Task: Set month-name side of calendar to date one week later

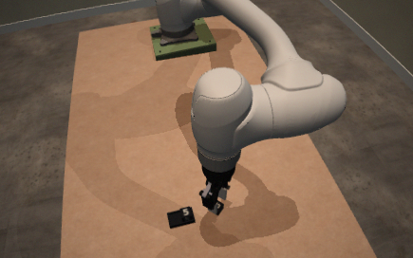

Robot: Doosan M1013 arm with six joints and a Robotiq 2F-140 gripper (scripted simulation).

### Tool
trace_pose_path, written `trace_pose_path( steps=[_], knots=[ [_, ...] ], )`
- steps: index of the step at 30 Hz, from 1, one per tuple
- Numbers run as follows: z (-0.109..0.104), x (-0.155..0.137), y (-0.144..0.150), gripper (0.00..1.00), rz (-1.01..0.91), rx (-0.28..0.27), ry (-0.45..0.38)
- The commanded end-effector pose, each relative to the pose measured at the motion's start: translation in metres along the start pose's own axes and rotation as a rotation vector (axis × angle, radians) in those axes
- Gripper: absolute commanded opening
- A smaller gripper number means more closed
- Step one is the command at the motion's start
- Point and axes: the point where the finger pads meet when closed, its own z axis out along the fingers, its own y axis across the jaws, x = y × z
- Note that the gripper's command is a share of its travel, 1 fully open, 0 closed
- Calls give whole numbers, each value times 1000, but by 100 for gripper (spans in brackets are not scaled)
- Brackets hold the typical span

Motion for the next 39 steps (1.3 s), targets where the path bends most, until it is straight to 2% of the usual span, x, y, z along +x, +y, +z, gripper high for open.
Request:
trace_pose_path(
  steps=[1,12,22,34,36,39],
  knots=[
    [0,0,0,35,0,0,0],
    [-3,0,0,35,0,0,0],
    [-31,0,0,35,0,0,0],
    [-42,0,0,35,0,0,0],
    [-42,0,0,35,-2,-2,15],
    [-40,-2,0,35,-6,-6,85]
  ],
)
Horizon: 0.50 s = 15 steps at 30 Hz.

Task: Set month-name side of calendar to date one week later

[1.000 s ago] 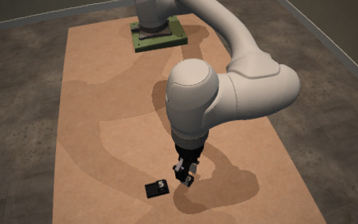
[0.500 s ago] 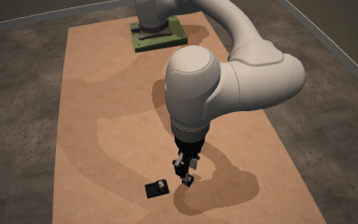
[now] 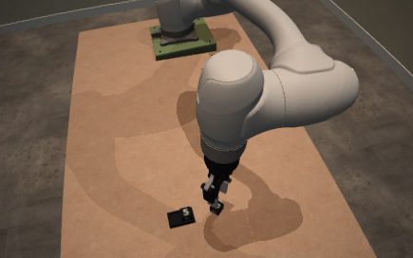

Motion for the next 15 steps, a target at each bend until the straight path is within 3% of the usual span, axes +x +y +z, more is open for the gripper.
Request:
trace_pose_path(
  steps=[1,8,15],
  knots=[
    [1,-1,0,35,-3,-4,49],
    [-1,-3,0,35,3,2,220],
    [0,-7,-1,35,1,1,259]
  ],
)
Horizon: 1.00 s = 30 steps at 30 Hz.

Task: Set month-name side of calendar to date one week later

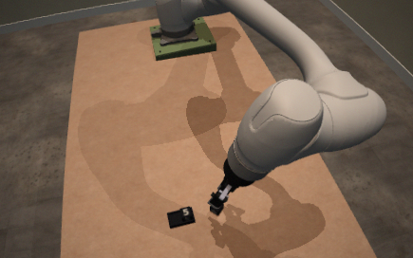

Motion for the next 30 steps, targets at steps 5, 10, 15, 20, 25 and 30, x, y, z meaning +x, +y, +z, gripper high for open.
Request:
trace_pose_path(
  steps=[5,10,15,20,25,30],
  knots=[
    [2,-1,-1,35,-5,-2,109],
    [0,-3,0,35,0,0,246],
    [0,-7,0,35,0,0,257],
    [2,-7,-2,35,-5,1,339],
    [2,-9,-1,35,-3,0,468],
    [3,-14,0,35,1,0,513]
  ],
)
